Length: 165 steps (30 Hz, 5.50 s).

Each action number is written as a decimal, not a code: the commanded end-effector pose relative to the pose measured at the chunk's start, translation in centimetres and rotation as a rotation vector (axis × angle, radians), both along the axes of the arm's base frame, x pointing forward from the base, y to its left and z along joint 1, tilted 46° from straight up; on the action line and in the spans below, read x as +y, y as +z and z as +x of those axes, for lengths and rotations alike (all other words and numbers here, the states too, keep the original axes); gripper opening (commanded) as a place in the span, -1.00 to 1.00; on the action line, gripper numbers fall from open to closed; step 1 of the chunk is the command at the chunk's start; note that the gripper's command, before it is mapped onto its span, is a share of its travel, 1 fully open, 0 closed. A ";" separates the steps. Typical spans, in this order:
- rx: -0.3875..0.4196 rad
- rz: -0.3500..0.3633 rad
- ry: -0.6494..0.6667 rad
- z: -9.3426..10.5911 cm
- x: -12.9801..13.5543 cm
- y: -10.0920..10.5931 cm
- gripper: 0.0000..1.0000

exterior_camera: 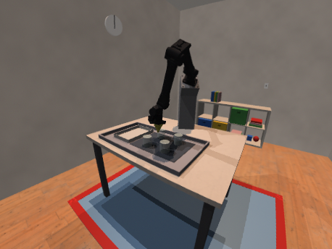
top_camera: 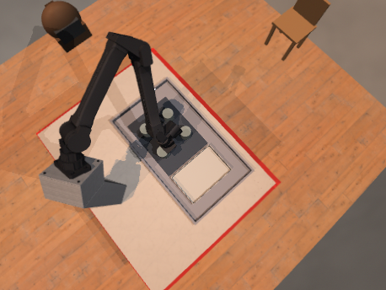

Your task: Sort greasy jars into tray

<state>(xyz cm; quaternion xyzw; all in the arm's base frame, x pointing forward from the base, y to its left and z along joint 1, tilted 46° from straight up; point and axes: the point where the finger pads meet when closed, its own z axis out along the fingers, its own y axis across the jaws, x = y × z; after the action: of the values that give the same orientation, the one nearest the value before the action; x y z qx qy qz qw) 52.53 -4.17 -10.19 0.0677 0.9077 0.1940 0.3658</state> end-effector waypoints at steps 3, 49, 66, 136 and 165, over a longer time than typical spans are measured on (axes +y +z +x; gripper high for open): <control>0.069 0.021 0.005 -2.8 1.4 -2.3 -1.00; 0.069 0.021 0.005 -3.2 1.5 -2.7 -1.00; 0.069 0.021 0.005 -3.4 1.6 -2.8 -1.00; 0.069 0.021 0.005 2.3 -0.5 1.6 -1.00; 0.069 0.021 0.005 2.6 -0.5 1.7 -1.00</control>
<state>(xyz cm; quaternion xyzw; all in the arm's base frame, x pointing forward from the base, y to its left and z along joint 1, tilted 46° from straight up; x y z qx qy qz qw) 54.65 -4.53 -9.75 0.0796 0.9204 0.2033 0.3243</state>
